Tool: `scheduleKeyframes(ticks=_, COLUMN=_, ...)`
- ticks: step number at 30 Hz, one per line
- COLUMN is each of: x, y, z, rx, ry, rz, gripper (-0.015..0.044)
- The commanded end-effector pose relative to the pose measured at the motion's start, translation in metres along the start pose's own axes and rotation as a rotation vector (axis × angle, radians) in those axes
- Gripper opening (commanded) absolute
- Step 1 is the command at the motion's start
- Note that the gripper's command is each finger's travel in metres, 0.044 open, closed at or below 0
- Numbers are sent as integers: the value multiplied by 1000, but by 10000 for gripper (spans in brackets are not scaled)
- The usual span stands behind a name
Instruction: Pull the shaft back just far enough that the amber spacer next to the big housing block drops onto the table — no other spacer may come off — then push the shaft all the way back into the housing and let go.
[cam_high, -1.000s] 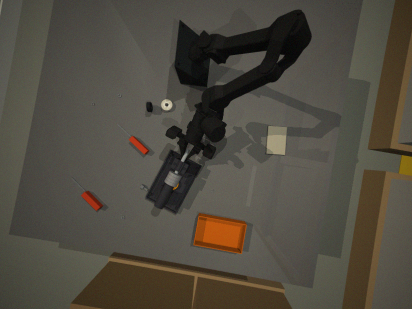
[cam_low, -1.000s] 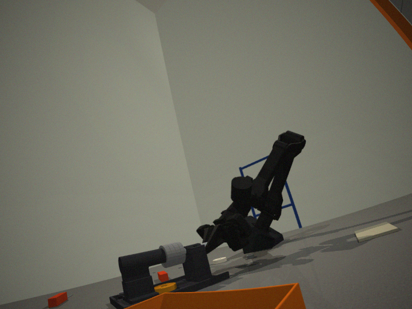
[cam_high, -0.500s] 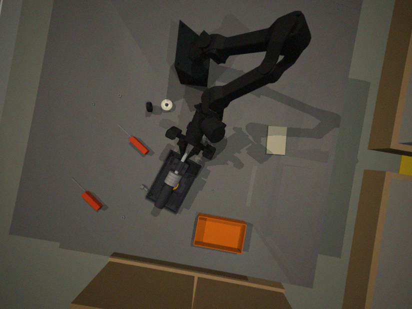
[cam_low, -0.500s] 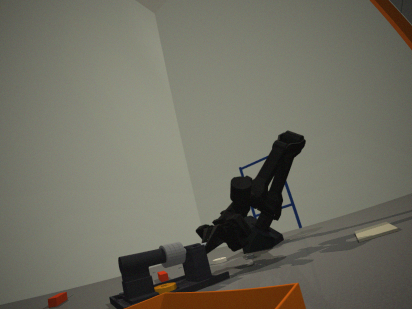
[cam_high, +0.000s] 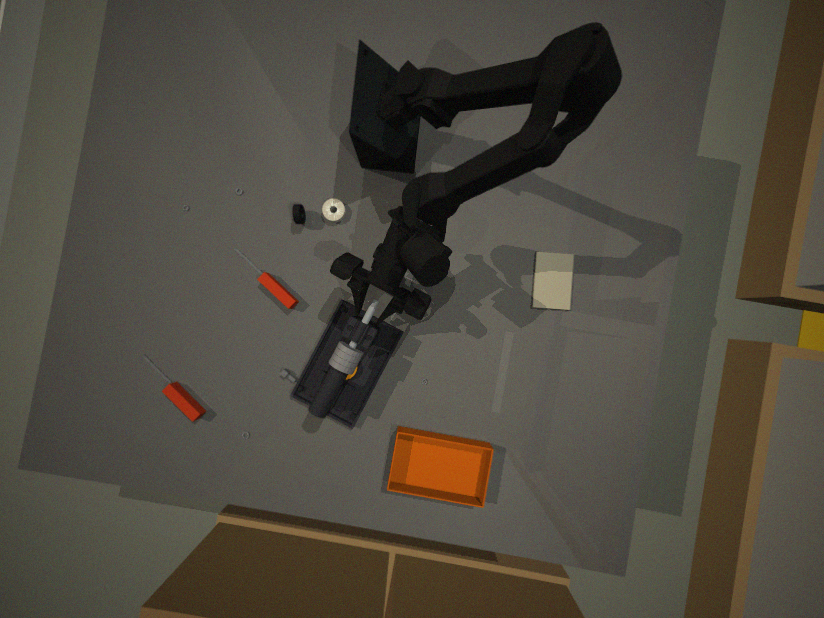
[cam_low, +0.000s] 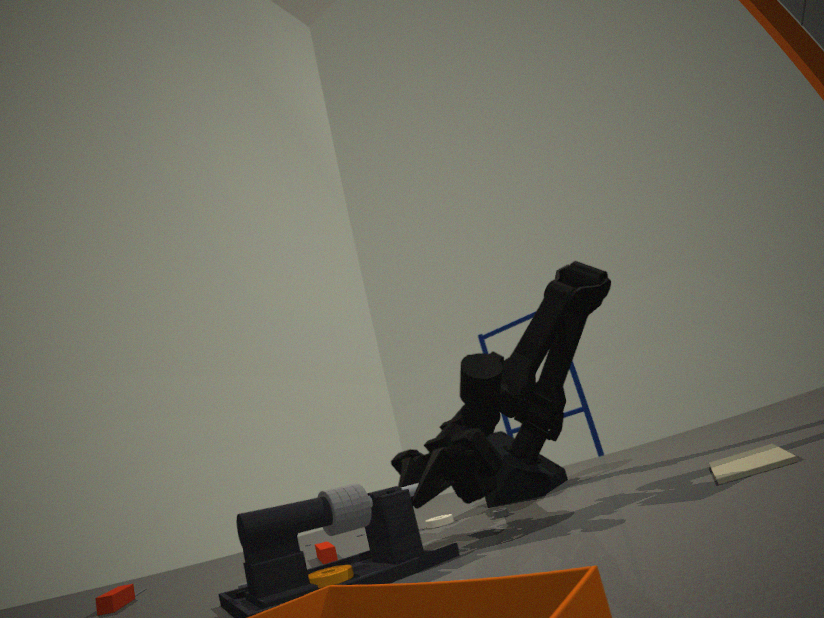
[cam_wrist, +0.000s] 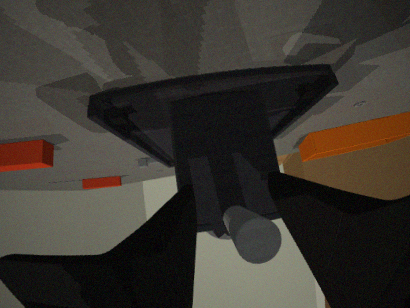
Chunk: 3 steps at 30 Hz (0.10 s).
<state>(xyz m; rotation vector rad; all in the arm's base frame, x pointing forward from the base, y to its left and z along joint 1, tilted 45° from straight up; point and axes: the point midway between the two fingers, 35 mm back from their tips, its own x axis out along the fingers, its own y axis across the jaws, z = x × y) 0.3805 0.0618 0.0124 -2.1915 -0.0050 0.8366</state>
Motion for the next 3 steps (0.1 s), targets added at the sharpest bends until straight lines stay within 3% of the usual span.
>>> scheduleKeyframes(ticks=1, x=0, y=0, z=0, rx=0, ry=0, rz=0, gripper=289)
scheduleKeyframes(ticks=3, x=-2, y=0, z=0, rx=0, ry=0, rz=0, gripper=341)
